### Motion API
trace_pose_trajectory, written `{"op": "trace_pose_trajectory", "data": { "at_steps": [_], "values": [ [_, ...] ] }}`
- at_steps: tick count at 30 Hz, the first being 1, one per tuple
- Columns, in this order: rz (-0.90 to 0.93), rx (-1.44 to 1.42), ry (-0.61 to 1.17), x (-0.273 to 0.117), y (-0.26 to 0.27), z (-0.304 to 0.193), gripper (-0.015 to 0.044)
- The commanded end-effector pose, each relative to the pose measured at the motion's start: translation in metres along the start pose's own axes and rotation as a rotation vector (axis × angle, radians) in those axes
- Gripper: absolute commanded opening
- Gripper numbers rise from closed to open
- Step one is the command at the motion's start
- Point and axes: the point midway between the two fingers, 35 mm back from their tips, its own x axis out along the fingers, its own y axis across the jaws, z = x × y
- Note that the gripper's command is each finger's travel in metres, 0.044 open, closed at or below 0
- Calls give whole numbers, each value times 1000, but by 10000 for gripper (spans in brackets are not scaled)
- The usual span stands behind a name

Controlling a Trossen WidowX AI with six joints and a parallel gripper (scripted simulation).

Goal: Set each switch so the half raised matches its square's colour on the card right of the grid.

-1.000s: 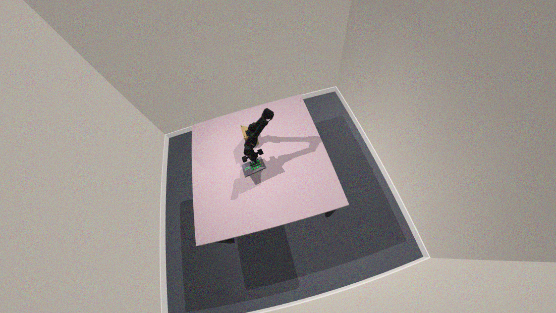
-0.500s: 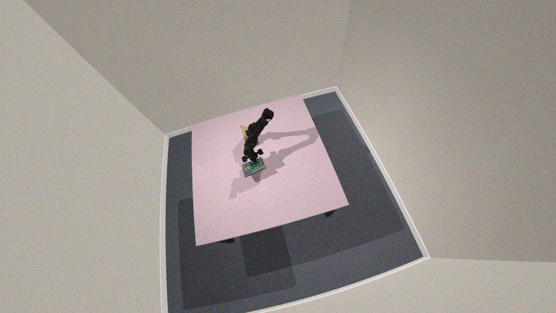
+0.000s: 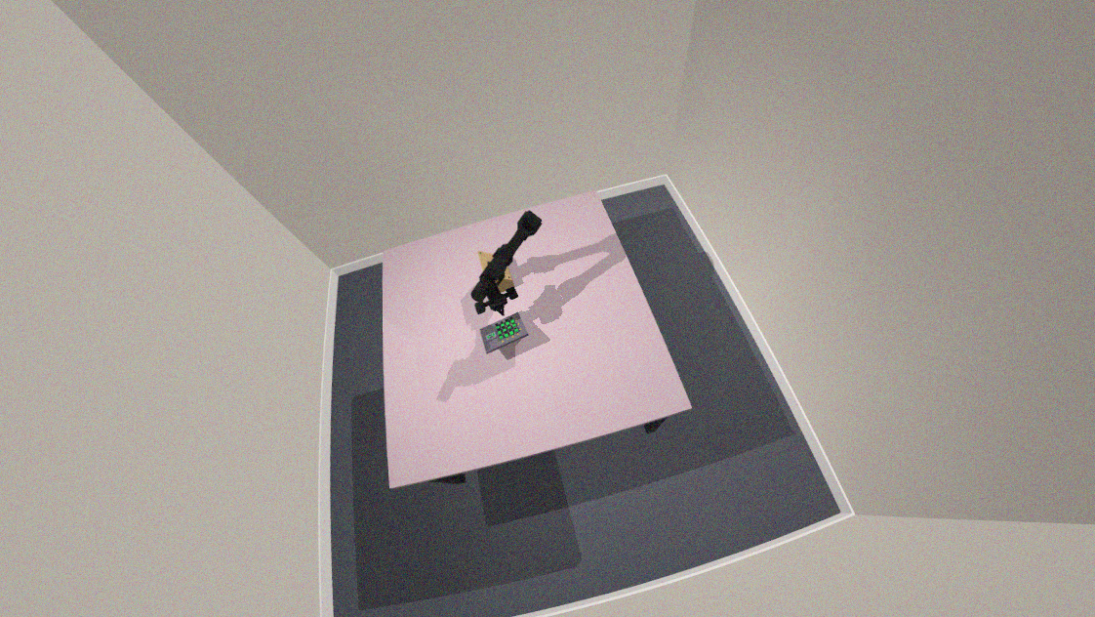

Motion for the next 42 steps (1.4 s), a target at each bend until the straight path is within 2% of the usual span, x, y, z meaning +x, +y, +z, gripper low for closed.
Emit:
{"op": "trace_pose_trajectory", "data": {
  "at_steps": [1,7,12,42],
  "values": [
    [0,-5,-1,-4,-11,1,0],
    [0,-6,-2,-3,-23,1,0],
    [1,-6,-27,30,-23,0,0],
    [3,-5,-29,55,-22,0,0]
  ]
}}
